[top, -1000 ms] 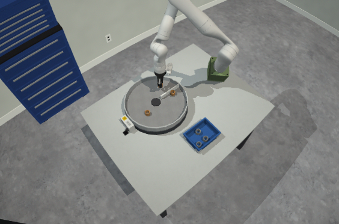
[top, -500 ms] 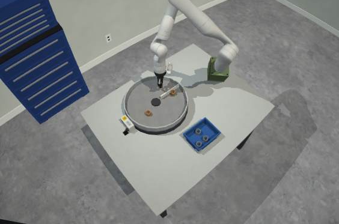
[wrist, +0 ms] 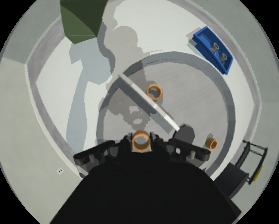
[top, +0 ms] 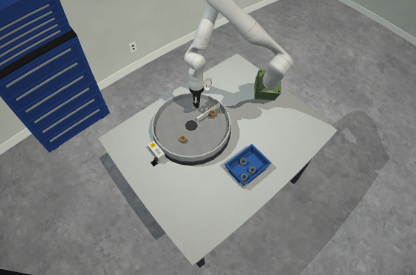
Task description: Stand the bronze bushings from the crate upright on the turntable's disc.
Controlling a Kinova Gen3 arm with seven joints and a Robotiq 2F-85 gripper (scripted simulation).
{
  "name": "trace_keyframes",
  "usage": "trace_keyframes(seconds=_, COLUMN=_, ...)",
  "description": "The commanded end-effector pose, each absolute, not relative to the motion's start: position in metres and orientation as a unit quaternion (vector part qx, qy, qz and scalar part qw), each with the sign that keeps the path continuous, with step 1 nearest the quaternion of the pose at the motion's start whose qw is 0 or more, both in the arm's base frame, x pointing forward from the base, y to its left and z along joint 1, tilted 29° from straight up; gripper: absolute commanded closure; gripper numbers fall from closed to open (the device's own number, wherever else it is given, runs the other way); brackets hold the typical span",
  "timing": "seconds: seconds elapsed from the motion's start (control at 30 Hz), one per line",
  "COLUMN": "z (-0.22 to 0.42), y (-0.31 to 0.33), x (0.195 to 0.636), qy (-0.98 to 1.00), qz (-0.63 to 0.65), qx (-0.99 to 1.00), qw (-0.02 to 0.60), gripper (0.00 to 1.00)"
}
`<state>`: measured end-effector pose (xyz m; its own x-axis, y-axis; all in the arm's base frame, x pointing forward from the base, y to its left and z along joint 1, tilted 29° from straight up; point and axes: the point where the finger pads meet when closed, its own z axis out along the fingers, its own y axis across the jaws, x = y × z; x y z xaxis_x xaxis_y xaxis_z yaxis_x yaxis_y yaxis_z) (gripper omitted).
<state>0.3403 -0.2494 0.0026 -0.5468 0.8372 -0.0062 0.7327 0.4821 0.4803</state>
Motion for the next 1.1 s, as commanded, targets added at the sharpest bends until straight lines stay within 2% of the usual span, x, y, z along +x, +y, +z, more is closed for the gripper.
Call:
trace_keyframes(seconds=0.0, z=0.002, y=-0.249, x=0.341, qy=0.852, qz=0.216, qx=0.460, qw=0.121, gripper=1.00)
trace_keyframes(seconds=1.07, z=-0.023, y=-0.242, x=0.352, qy=0.852, qz=0.216, qx=0.460, qw=0.121, gripper=1.00)
